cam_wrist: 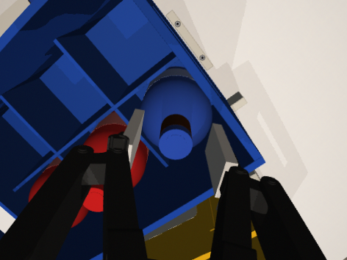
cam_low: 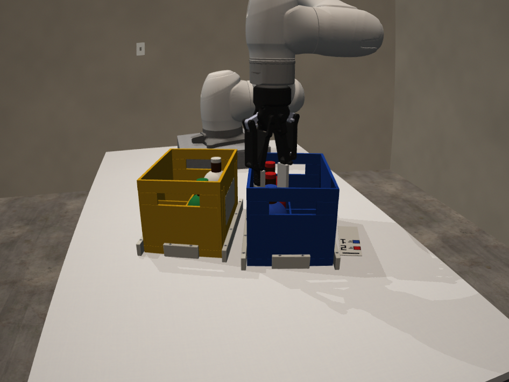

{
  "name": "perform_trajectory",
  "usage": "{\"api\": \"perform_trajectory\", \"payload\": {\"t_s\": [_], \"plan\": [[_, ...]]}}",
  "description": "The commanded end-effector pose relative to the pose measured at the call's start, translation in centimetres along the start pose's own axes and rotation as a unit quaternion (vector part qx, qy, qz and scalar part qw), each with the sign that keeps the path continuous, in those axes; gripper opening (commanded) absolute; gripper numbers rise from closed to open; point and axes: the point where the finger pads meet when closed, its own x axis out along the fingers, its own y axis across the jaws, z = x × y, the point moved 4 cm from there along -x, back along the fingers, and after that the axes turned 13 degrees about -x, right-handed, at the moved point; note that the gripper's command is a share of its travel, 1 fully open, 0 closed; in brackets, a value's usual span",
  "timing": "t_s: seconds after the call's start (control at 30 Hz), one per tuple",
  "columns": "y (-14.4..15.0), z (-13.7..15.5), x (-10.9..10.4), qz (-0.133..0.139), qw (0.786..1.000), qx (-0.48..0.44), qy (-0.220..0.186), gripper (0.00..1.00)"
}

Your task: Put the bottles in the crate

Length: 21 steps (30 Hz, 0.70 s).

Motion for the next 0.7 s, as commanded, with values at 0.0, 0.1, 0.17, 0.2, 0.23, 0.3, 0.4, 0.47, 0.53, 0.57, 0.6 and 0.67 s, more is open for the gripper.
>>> {"api": "perform_trajectory", "payload": {"t_s": [0.0,0.1,0.17,0.2,0.23,0.3,0.4,0.47,0.53,0.57,0.6,0.67], "plan": [[0.0,0.0,0.0,0.0,1.0,0.0,0.0,0.38],[0.0,0.0,0.0,0.0,1.0,0.0,0.0,0.38],[0.0,0.0,0.0,0.0,1.0,0.0,0.0,0.38],[0.0,0.0,0.0,0.0,1.0,0.0,0.0,0.38],[0.0,0.0,0.0,0.0,1.0,0.0,0.0,0.38],[0.0,0.0,0.0,0.0,1.0,0.0,0.0,0.38],[0.0,0.0,0.0,0.0,1.0,0.0,0.0,0.38],[0.0,0.0,0.0,0.0,1.0,0.0,0.0,0.38],[0.0,0.0,-0.3,0.0,1.0,0.0,0.0,0.38],[0.0,0.0,-0.6,0.0,1.0,0.0,0.0,0.38],[0.0,0.0,-0.8,0.0,1.0,0.0,0.0,0.38],[0.0,0.0,-1.1,0.0,1.0,0.0,0.0,0.38]]}}
